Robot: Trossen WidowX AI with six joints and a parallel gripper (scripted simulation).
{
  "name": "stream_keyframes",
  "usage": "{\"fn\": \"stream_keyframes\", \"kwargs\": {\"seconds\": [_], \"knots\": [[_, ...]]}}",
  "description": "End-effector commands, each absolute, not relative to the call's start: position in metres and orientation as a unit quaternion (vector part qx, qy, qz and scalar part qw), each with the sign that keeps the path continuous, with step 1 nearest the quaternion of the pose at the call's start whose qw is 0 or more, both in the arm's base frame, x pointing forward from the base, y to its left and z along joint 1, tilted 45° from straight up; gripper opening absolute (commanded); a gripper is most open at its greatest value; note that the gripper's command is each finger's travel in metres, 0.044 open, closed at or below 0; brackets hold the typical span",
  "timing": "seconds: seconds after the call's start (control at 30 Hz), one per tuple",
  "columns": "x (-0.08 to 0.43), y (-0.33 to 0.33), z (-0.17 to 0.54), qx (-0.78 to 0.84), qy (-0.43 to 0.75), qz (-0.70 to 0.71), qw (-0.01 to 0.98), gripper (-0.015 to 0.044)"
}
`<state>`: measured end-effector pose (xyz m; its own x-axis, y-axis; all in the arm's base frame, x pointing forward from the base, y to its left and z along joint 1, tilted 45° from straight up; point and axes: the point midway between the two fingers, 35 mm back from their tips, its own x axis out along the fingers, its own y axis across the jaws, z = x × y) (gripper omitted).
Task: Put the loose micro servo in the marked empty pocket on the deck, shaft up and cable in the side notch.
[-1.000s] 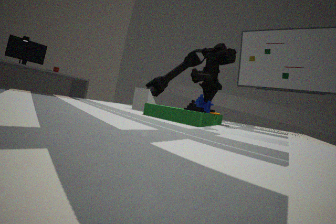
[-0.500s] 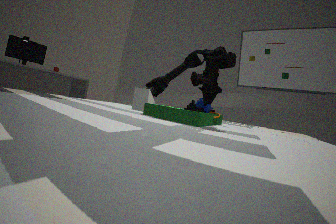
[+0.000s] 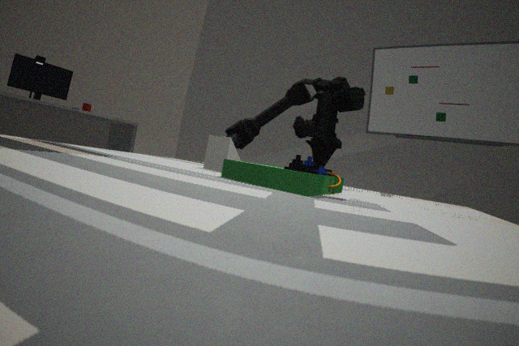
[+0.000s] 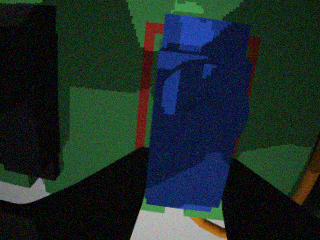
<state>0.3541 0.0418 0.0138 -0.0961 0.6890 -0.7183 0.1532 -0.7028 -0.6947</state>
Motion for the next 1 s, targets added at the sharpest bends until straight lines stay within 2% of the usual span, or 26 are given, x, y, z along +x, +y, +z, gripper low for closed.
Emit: {"fn": "stream_keyframes", "kwargs": {"seconds": [0.0,0.1,0.33,0.77,0.97], "knots": [[0.353,0.044,0.011,-0.641,-0.327,0.663,0.206,0.0000],[0.353,0.046,0.009,-0.641,-0.327,0.663,0.206,0.0000],[0.353,0.045,0.010,-0.641,-0.327,0.663,0.206,0.0184],[0.350,0.019,0.034,-0.641,-0.326,0.664,0.206,0.0187],[0.308,-0.015,0.052,-0.640,-0.321,0.667,0.206,0.0345]]}}
